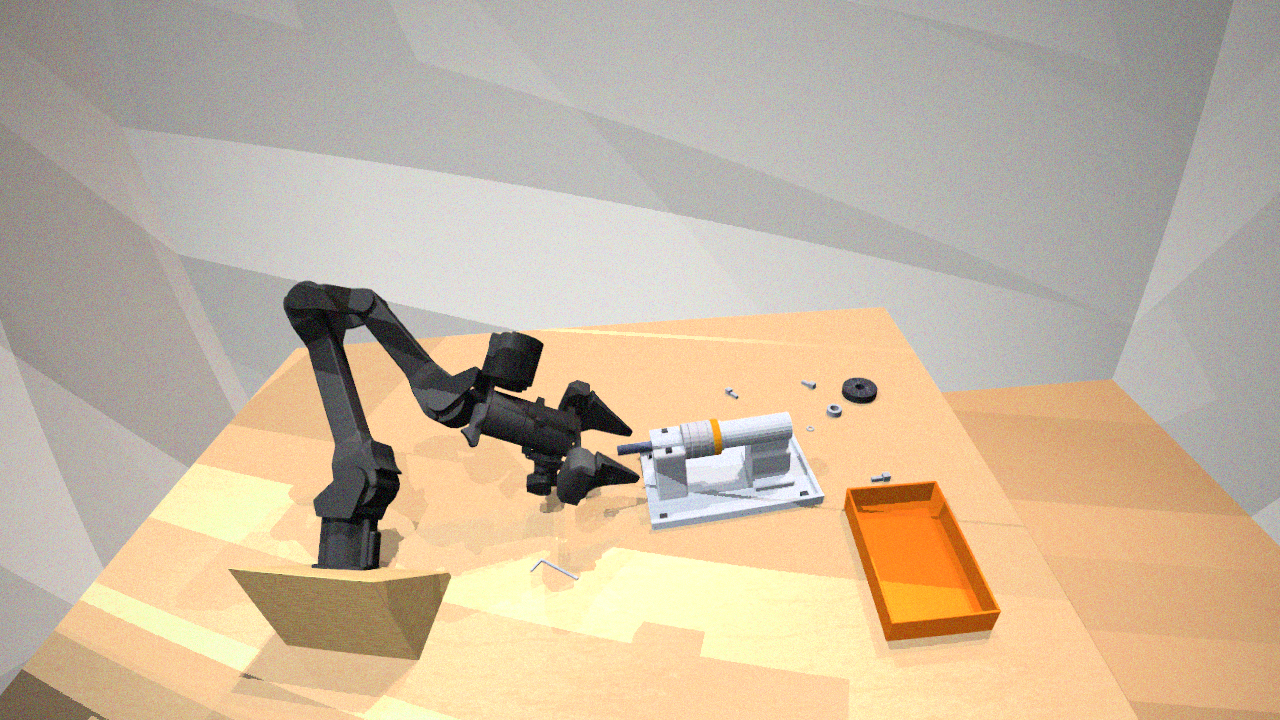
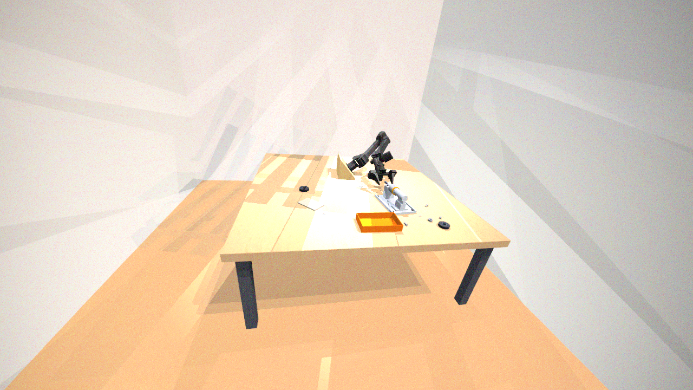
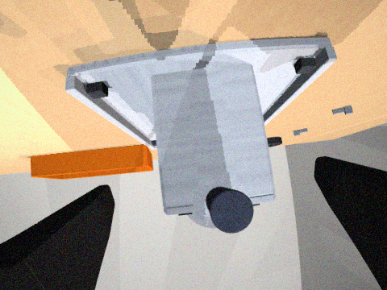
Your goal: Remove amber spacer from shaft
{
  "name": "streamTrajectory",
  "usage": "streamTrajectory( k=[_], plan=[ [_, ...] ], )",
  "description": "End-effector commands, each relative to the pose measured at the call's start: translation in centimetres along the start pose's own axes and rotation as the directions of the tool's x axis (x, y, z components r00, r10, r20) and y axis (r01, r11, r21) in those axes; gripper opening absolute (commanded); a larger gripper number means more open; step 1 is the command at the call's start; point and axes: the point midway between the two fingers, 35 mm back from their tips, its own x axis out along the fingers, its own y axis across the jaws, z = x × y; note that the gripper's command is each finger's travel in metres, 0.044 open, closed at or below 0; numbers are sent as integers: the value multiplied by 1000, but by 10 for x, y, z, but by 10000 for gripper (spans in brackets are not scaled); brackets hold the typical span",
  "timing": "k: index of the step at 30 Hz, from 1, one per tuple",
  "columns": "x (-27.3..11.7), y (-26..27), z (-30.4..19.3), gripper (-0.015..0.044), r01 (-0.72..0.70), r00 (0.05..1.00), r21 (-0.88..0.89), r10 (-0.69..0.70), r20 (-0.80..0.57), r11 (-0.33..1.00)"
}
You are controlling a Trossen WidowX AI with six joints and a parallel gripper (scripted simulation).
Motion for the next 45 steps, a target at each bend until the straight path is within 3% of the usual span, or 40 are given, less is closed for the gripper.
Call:
streamTrajectory(
  k=[1,45],
  plan=[
    [2,-2,-2,440,4,1000,1,-4,-6,1000],
    [16,-2,-2,440,4,1000,1,-4,-6,1000]
  ],
)
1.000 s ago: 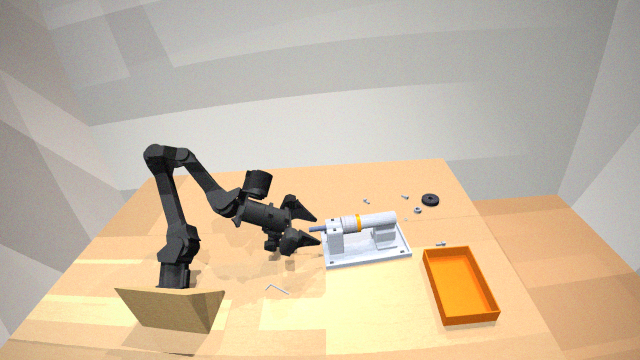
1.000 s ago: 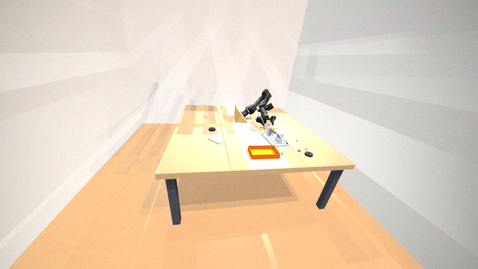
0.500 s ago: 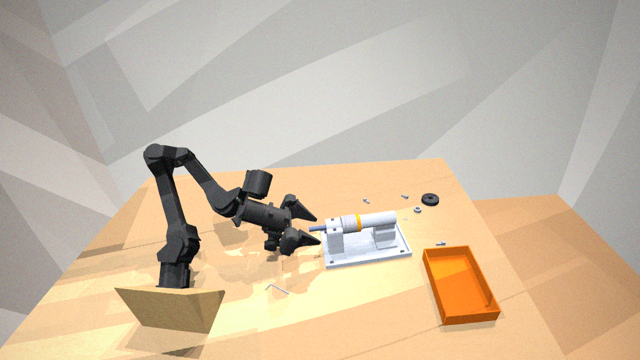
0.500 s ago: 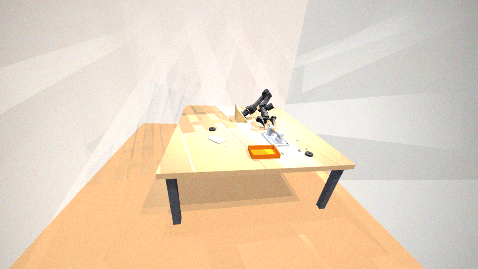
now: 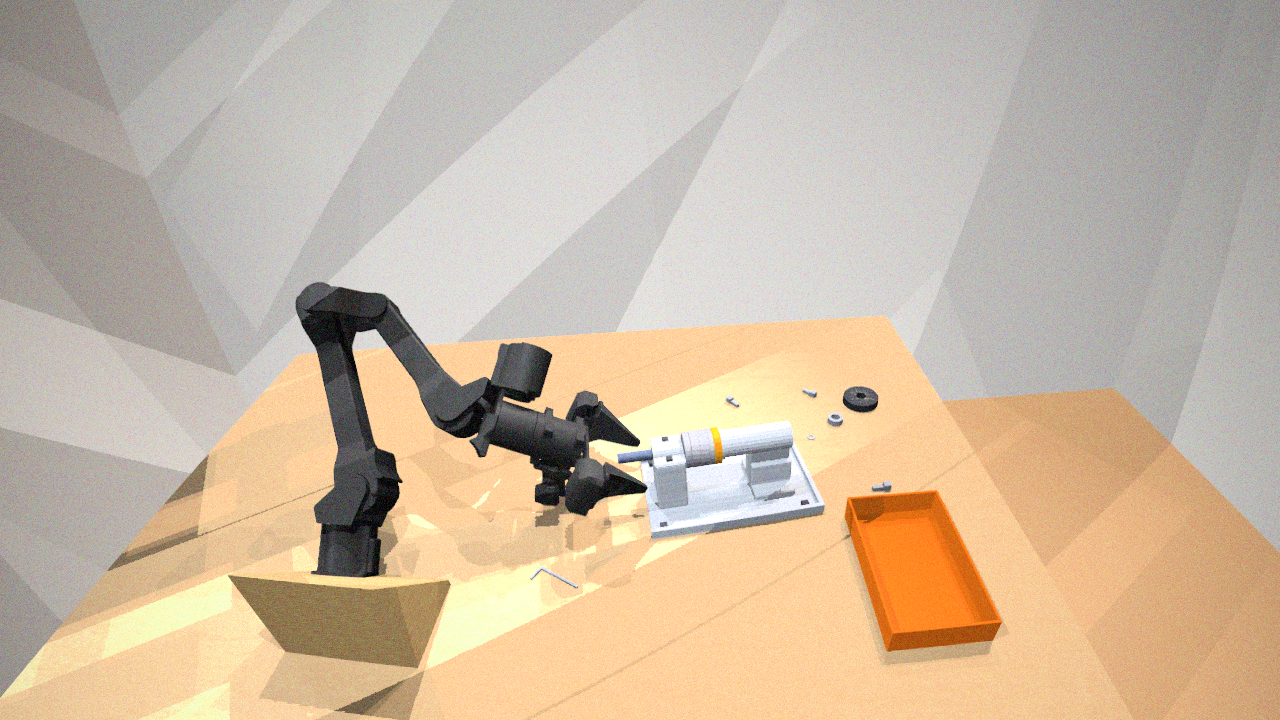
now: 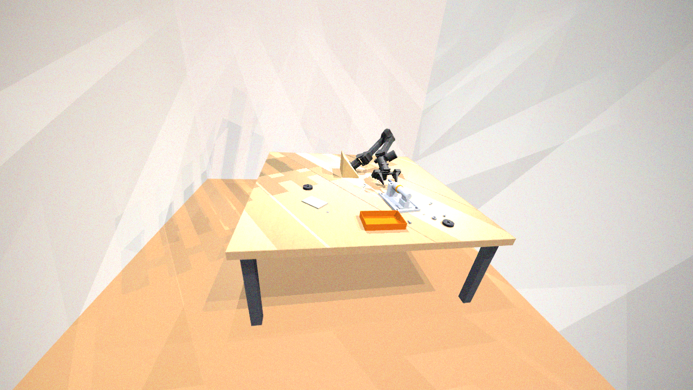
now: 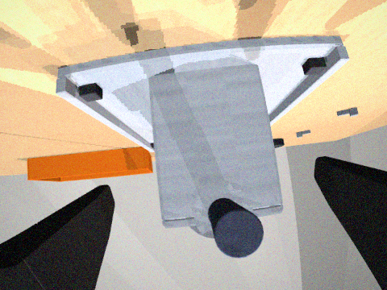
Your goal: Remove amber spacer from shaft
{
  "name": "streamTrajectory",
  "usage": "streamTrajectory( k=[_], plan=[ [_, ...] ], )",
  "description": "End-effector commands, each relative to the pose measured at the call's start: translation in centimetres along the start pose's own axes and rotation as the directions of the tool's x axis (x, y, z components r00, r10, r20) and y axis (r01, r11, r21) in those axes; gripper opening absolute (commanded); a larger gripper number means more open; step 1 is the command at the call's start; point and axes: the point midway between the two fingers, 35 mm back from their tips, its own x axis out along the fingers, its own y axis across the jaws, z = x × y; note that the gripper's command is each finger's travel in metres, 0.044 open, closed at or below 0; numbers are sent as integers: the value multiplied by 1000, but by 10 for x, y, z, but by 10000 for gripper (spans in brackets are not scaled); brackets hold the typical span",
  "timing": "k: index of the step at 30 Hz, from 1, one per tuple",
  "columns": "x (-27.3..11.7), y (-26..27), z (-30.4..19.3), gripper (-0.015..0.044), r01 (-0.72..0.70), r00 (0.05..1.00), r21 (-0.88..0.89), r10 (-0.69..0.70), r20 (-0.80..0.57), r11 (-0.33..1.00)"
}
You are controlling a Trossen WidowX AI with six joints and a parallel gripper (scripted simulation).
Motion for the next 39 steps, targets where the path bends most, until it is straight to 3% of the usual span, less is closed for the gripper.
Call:
streamTrajectory(
  k=[1,34,39],
  plan=[
    [7,-2,-2,440,4,1000,1,-4,-6,1000],
    [9,-3,-4,440,5,1000,1,-5,-6,1000],
    [9,-2,-2,309,5,1000,-2,-5,-3,1000]
  ],
)
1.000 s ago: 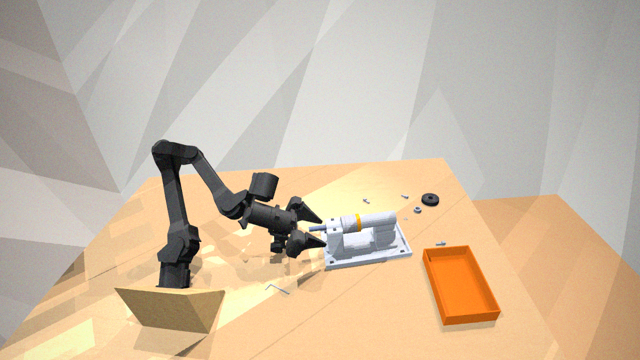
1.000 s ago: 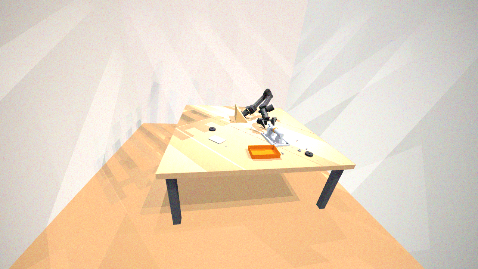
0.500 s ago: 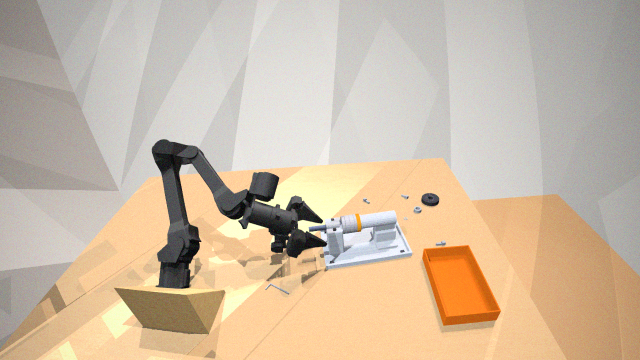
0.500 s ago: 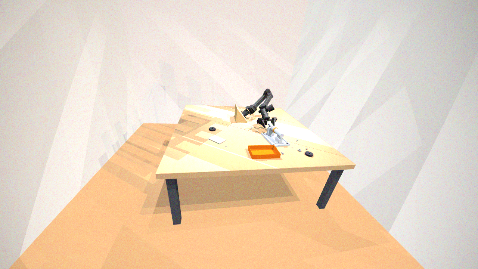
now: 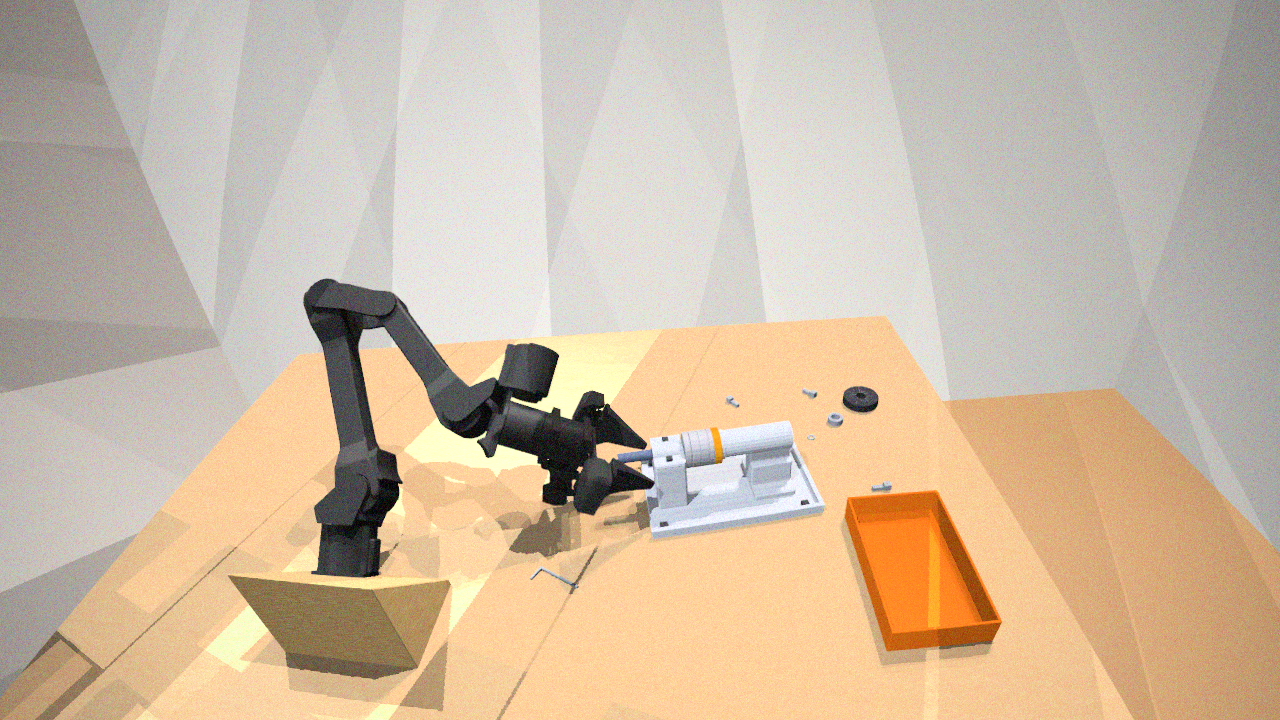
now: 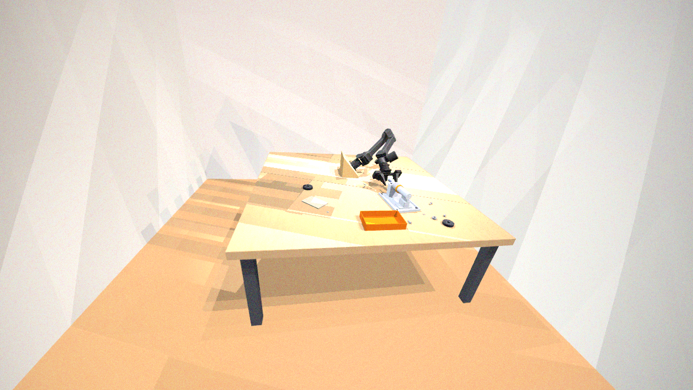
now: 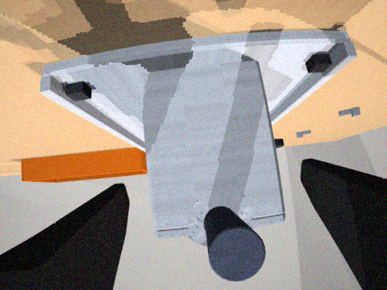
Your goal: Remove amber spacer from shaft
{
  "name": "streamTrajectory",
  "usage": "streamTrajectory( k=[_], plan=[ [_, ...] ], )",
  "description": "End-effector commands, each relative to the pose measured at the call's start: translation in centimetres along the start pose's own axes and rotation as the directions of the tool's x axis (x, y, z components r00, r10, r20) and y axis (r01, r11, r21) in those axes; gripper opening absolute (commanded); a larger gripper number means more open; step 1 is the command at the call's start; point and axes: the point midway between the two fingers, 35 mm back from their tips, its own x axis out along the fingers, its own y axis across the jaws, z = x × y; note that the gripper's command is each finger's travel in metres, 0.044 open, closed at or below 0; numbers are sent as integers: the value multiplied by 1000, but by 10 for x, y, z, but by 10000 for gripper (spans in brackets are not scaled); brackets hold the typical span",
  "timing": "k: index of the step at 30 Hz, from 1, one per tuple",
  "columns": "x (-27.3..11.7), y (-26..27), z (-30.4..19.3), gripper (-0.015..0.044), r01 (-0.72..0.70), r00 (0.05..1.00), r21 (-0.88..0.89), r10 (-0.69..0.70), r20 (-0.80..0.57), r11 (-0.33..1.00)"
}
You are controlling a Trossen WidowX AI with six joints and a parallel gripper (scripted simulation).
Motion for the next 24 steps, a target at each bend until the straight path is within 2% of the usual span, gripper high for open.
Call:
streamTrajectory(
  k=[1,10,16,24],
  plan=[
    [0,0,0,282,0,1000,0,0,0,1000],
    [0,0,0,46,0,1000,0,0,0,1000],
    [0,0,0,0,0,1000,1,0,-1,1000],
    [-6,0,3,0,0,1000,4,0,-3,1000]
  ],
)
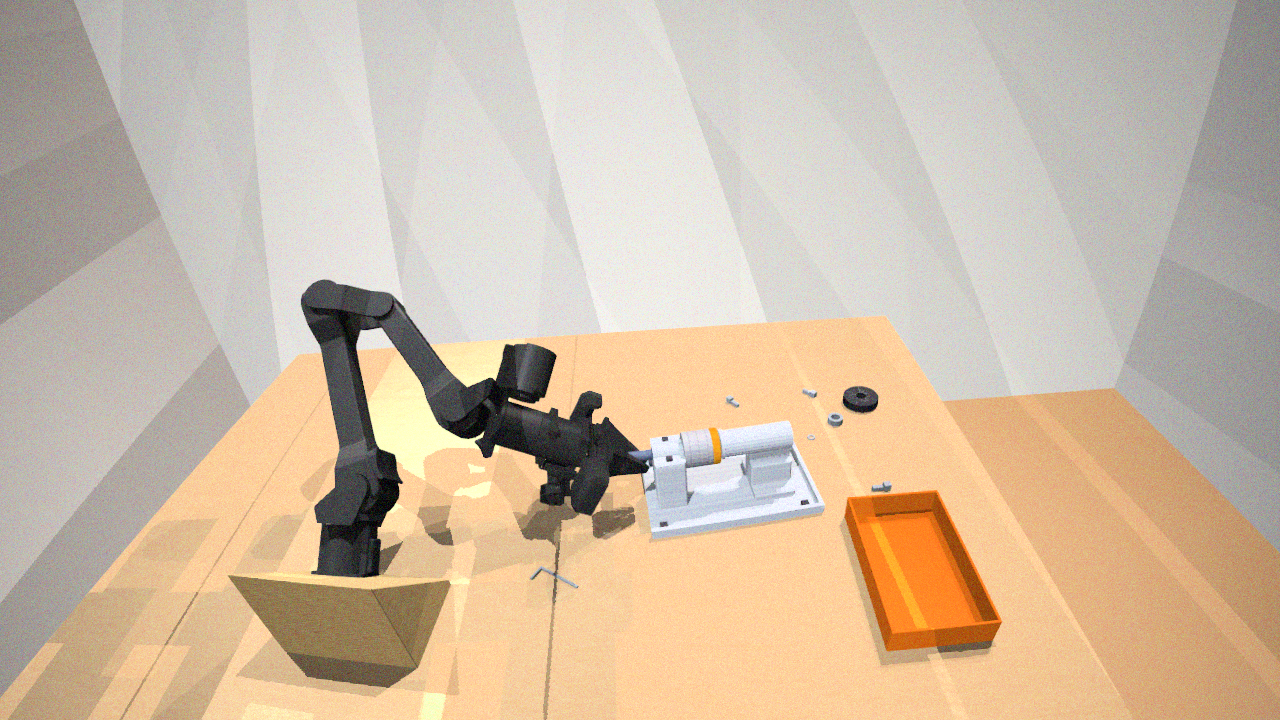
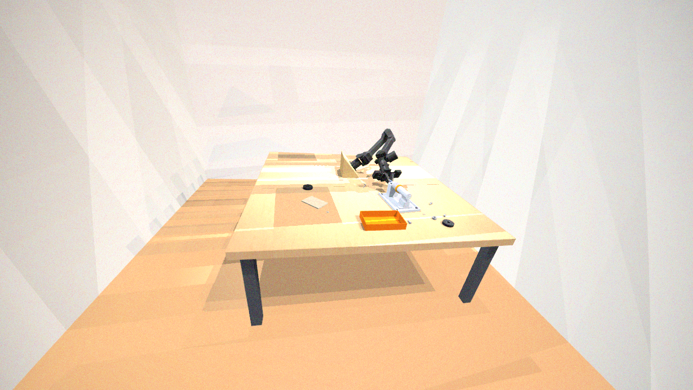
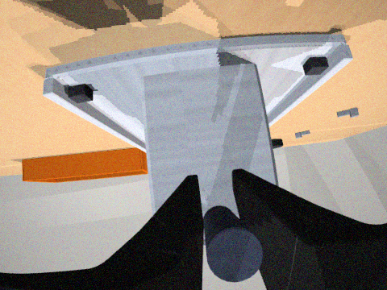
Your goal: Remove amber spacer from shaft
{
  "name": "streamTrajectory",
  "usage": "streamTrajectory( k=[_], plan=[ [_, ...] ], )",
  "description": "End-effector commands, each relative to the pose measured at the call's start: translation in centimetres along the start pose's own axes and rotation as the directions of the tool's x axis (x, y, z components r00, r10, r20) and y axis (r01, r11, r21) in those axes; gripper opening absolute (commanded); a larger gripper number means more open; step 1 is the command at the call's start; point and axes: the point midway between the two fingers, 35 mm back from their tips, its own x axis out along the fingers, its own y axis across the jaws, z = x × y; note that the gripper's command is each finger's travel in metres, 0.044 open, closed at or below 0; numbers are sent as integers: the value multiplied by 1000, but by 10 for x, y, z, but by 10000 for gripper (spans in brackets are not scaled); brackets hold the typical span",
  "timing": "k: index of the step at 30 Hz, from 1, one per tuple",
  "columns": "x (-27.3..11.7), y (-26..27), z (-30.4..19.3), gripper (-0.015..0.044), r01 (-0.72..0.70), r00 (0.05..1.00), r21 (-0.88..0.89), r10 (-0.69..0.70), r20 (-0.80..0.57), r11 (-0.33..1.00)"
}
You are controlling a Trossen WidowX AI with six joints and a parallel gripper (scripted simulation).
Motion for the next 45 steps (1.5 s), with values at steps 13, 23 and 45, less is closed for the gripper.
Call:
streamTrajectory(
  k=[13,23,45],
  plan=[
    [-12,1,8,0,-2,1000,5,2,-1,1000],
    [-11,1,7,0,-2,1000,5,2,-1,1000],
    [-14,1,8,0,-2,1000,5,2,-1,1000]
  ],
)
